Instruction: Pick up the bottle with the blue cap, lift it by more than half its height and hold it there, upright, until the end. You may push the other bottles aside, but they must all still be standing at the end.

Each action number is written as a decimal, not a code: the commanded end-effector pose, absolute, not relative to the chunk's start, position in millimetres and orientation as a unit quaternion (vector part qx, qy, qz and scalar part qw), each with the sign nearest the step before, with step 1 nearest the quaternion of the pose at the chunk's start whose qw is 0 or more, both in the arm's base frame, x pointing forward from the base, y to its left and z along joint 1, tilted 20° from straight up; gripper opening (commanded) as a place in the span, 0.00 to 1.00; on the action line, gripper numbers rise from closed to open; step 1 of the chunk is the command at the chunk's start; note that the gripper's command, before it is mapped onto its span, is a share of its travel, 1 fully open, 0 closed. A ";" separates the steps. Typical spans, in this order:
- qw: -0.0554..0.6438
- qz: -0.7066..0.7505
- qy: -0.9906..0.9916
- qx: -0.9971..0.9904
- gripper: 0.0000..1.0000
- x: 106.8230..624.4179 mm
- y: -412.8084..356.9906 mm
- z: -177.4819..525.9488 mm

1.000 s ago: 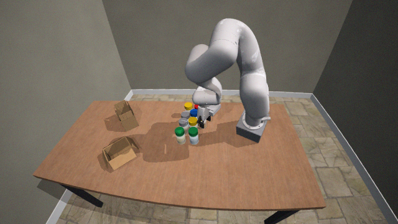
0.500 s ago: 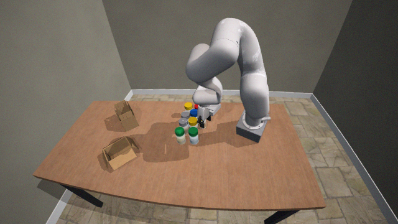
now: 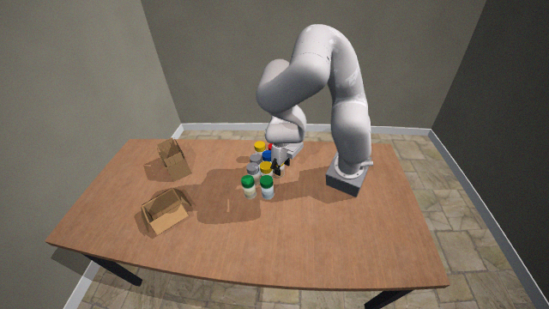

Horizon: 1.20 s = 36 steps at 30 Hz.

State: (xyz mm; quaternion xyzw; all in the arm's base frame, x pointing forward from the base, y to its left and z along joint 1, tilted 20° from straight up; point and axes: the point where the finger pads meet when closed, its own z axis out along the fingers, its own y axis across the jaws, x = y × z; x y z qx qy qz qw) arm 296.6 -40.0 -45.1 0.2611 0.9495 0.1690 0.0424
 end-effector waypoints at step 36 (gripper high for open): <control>0.041 0.169 0.950 0.261 0.79 330.0 -59.5 -44.9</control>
